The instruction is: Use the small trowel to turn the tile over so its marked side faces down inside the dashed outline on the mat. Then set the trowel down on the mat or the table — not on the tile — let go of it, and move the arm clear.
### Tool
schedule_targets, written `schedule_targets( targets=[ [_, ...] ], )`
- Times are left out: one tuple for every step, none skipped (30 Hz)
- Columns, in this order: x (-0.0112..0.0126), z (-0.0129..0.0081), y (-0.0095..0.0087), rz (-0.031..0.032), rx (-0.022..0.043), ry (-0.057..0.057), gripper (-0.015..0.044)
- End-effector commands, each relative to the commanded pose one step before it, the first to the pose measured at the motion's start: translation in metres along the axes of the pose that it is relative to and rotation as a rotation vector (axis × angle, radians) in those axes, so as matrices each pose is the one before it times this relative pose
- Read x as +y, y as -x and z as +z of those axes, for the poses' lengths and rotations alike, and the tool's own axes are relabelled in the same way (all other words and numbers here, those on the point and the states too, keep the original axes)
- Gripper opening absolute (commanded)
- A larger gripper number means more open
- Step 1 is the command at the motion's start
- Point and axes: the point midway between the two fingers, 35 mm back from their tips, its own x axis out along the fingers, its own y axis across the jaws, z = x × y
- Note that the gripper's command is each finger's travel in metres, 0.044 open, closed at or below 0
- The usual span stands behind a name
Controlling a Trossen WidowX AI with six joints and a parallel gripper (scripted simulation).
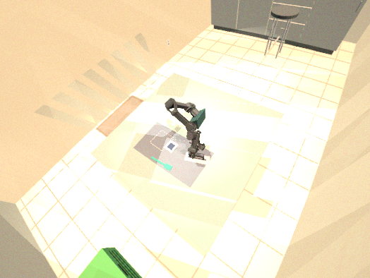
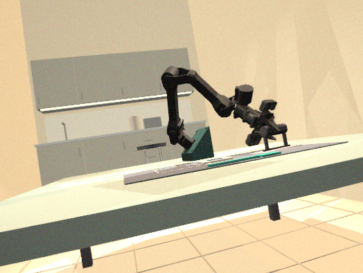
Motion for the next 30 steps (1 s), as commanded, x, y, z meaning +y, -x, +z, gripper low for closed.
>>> schedule_targets(
  targets=[
    [-0.00044, 0.00038, -0.00008, -0.00146, -0.00186, 0.0009, 0.0055],
    [0.0, 0.0, 0.0, 0.0, 0.0, 0.0, 0.0049],
    [0.0, 0.0, 0.0, 0.0, 0.0, 0.0, 0.0042],
    [0.0, 0.0, 0.0, 0.0, 0.0, 0.0, 0.0035],
    [0.0, 0.0, 0.0, 0.0, 0.0, 0.0, 0.0029],
    [0.0, 0.0, 0.0, 0.0, 0.0, 0.0, 0.0022],
    [-0.00096, 0.00007, 0.00063, 0.0001, -0.0001, -0.0001, 0.0],
    [-0.00288, 0.00018, 0.00192, 0.00028, -0.00027, -0.0003, 0.0],
    [-0.00477, 0.00026, 0.00332, 0.0004, -0.00037, -0.0004, 0.0],
    [-0.00607, 0.00025, 0.00449, 0.00041, -0.00033, -0.0005, 0.0],
    [-0.00606, 0.00015, 0.00478, 0.00029, -0.00017, -0.0004, 0.0],
    [-0.00598, 0.00004, 0.00503, 0.00016, -0.00001, -0.0003, 0.0],
    [-0.00589, -0.00007, 0.00527, 0.00002, 0.00014, -0.0002, 0.0],
    [-0.00574, -0.00019, 0.00545, -0.00012, 0.00029, -0.0002, 0.0],
    [-0.0044, -0.00023, 0.00439, -0.00019, 0.00033, -0.0001, 0.0],
    [-0.00261, -0.00017, 0.0027, -0.00016, 0.00024, 0.0, 0.0],
    [-0.00086, -0.00006, 0.00091, -0.00006, 0.00009, 0.0, 0.0],
    [0.0, 0.0, 0.0, 0.0, 0.0, 0.0, 0.0],
    [0.0, 0.0, 0.0, 0.0, 0.0, 0.0, 0.0],
    [0.0, 0.0, 0.0, 0.0, 0.0, 0.0, 0.0],
    [0.00007, -0.00131, -0.00007, -0.00027, 0.00289, -0.0042, 0.0],
    [0.00021, -0.00392, -0.00021, -0.0008, 0.00869, -0.0125, 0.0],
    [0.00035, -0.00654, -0.00035, -0.00132, 0.01456, -0.0208, 0.0],
    [0.00042, -0.00826, -0.00046, -0.00164, 0.01852, -0.0263, 0.0],
    [0.00038, -0.00831, -0.00051, -0.00162, 0.01875, -0.0264, 0.0],
    [0.00033, -0.00832, -0.00055, -0.0016, 0.0189, -0.0263, 0.0],
    [0.00028, -0.00832, -0.00059, -0.00158, 0.01904, -0.0263, 0.0],
    [0.00023, -0.00833, -0.00063, -0.00157, 0.01919, -0.0263, 0.0],
    [0.00018, -0.00833, -0.00067, -0.00157, 0.01933, -0.0262, 0.0],
    [0.00013, -0.00833, -0.00071, -0.00157, 0.01948, -0.0262, 0.0]
  ],
)
